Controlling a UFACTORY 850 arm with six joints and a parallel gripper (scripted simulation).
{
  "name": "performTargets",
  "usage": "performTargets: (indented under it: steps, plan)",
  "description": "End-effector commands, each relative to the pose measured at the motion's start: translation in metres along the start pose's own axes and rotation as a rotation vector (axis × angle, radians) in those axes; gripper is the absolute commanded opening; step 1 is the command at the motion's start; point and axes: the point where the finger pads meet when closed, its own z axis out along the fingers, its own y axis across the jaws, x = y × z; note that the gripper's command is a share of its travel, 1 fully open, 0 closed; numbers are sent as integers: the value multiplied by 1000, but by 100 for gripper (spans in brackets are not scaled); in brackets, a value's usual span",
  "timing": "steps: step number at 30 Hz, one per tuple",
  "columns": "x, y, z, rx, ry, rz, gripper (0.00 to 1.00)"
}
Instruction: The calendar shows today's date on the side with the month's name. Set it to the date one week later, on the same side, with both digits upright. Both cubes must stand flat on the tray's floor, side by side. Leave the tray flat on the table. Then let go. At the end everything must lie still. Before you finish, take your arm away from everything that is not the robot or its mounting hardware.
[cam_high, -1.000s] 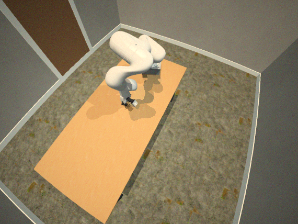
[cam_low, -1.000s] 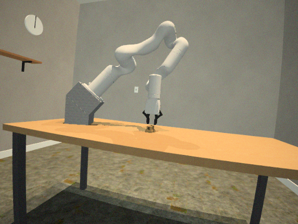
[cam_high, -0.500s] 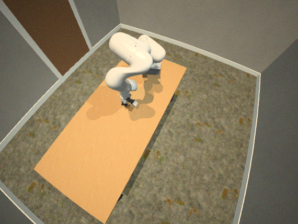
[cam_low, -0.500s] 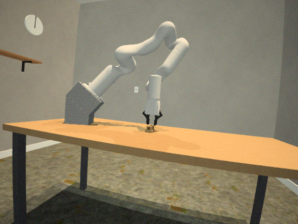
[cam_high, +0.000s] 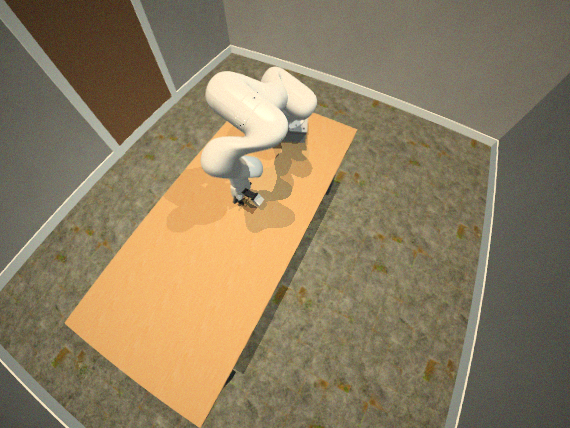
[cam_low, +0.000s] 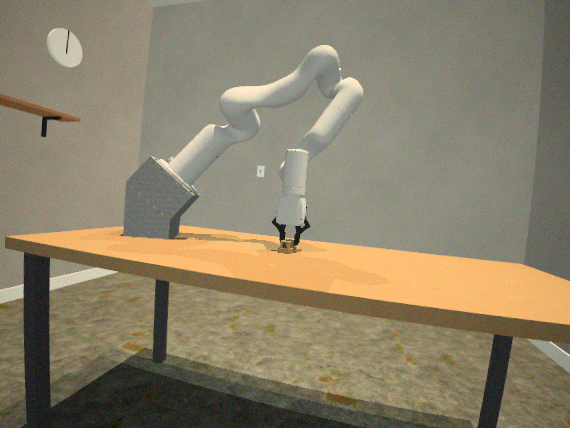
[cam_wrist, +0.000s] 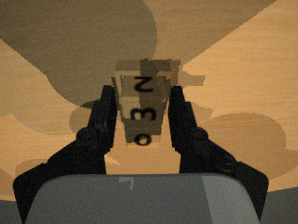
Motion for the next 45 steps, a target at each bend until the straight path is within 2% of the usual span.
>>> performTargets:
  steps: [1,39,40,45]
  plan:
    - [0,0,3,-1,0,0,49]
    - [0,0,4,-1,0,0,49]
    - [0,0,4,-1,0,0,29]
    - [0,0,4,-1,0,0,29]
